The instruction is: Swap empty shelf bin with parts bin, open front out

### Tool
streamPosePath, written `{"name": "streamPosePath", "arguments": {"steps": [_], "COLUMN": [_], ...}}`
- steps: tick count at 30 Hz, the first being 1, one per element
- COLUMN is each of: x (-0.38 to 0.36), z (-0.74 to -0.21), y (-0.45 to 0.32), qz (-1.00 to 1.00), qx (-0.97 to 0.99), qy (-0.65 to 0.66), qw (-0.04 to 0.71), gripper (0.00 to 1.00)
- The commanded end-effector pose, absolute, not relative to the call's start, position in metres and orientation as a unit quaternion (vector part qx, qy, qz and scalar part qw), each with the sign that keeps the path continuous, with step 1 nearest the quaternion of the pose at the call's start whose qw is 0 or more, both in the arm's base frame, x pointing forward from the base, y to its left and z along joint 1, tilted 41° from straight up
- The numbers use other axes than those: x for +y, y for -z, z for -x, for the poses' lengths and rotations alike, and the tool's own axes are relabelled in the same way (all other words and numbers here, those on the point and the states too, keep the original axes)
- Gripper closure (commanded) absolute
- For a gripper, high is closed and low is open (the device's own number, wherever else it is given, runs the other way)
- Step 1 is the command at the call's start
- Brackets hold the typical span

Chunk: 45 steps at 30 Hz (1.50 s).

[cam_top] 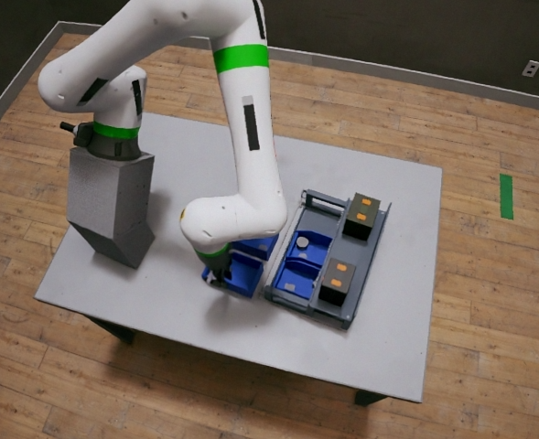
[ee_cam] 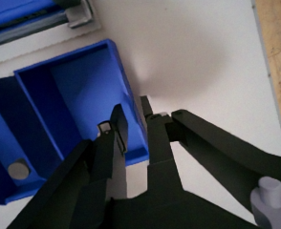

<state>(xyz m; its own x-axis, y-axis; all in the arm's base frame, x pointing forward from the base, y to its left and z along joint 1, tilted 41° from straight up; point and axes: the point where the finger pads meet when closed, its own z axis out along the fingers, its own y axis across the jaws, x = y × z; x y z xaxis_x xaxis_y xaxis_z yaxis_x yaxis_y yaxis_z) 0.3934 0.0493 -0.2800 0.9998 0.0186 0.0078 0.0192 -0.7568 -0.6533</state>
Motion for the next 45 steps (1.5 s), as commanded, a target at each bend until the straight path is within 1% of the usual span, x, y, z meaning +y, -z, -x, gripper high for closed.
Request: {"name": "streamPosePath", "arguments": {"steps": [1, 45], "x": [0.046, 0.003], "z": [-0.394, -0.394], "y": [0.277, 0.227], "qz": [0.937, 0.937], "qx": [-0.010, -0.010], "qy": [0.001, 0.001], "qw": [0.348, 0.348], "gripper": [0.76, 0.76]}}
